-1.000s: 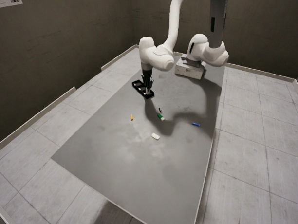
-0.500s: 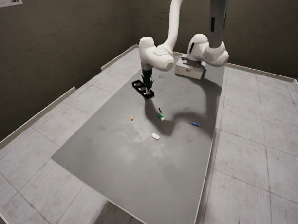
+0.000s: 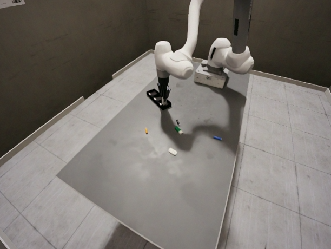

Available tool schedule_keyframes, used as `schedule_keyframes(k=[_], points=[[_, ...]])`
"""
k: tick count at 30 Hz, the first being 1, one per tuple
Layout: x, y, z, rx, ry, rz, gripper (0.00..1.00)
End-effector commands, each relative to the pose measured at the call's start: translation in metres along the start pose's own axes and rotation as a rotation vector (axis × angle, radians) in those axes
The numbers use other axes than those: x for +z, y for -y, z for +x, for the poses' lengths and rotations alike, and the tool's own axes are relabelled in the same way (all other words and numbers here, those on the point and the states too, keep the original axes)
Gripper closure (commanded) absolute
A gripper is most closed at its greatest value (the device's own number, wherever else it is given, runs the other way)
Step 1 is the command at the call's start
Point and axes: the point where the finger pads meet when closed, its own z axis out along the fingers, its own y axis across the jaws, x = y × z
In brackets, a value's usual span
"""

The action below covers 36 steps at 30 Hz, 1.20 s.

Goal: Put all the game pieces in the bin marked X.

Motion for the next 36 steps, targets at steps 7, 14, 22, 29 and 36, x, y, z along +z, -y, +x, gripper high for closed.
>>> schedule_keyframes(k=[7,14,22,29,36], points=[[-0.003,0.0,0.0,0.0,-0.001,0.0,0.85],[-0.013,0.0,0.0,0.0,-0.001,0.0,0.85],[-0.021,0.0,0.0,0.0,-0.001,0.0,0.85],[-0.035,0.0,0.0,0.0,-0.001,0.0,0.85],[-0.063,0.0,0.0,0.0,-0.001,0.0,0.85]])
